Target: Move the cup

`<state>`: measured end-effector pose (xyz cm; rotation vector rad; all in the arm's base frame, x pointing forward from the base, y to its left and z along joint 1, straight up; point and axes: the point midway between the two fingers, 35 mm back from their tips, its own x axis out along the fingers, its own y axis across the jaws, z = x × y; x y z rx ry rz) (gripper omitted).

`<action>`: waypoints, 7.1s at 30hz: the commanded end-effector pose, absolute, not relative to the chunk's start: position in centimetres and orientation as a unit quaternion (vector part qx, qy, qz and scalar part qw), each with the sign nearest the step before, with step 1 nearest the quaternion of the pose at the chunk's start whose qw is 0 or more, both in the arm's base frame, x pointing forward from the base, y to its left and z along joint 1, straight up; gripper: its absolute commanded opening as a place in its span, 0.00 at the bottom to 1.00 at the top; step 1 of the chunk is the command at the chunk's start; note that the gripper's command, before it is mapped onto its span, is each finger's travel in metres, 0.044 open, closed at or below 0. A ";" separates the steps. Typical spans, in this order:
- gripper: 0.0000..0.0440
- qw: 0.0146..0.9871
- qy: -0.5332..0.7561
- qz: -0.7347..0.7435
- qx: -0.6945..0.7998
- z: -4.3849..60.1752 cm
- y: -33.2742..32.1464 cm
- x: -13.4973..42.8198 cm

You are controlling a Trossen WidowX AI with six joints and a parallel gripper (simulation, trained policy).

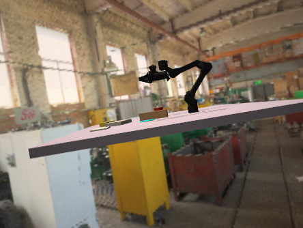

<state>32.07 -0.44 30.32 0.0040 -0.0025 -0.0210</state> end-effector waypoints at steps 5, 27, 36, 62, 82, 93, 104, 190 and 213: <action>0.61 1.000 0.020 -0.013 0.013 29.7 -0.3 32.0; 0.15 0.983 0.167 0.006 0.077 27.3 1.8 31.8; 0.17 0.967 0.235 0.006 0.100 26.7 2.6 31.6; 0.23 0.894 0.436 -0.022 0.100 23.4 3.2 30.1; 0.22 0.812 0.579 -0.047 0.051 20.7 1.9 27.8; 0.24 0.761 0.646 -0.053 0.025 19.3 0.5 26.4; 0.24 0.719 0.693 -0.058 0.009 17.6 -1.0 25.6; 0.00 0.695 0.676 0.148 -0.196 12.2 -3.5 29.9; 0.00 0.724 0.617 0.189 -0.243 13.5 3.8 33.8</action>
